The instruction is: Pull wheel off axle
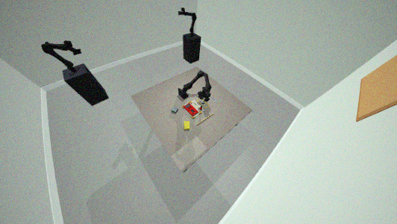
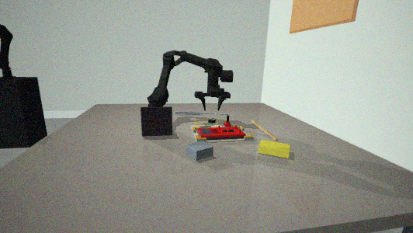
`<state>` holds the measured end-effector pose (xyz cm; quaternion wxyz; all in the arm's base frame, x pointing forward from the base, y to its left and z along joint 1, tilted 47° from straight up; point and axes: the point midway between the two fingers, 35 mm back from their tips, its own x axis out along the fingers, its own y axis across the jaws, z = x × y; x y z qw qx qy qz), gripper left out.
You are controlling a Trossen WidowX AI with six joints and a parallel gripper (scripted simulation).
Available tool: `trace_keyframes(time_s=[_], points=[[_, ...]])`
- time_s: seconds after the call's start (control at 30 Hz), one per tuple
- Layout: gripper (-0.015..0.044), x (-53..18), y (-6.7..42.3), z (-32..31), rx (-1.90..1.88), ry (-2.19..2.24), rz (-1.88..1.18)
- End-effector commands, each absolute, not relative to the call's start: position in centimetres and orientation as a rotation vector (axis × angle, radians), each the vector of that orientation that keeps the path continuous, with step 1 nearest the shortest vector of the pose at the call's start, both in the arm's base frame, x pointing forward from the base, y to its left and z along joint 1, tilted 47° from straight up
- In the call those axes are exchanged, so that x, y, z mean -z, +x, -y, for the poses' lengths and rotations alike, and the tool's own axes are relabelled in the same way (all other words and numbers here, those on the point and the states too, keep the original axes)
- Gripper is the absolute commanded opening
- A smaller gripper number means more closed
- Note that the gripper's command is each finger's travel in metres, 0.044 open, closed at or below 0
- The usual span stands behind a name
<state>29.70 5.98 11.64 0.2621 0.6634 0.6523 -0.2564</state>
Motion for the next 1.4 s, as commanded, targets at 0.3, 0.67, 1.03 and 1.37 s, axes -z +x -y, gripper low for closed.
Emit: trace_keyframes(time_s=[0.3,0.67,1.03,1.37], points=[[0.0440,-12.3,22.0,-0.4,0.699,1.794,-1.759],[0.0440,-12.3,22.0,-0.4,0.699,1.794,-1.759],[0.0440,-12.3,22.0,-0.4,0.699,1.794,-1.759],[0.0440,-12.3,22.0,-0.4,0.699,1.794,-1.759]])
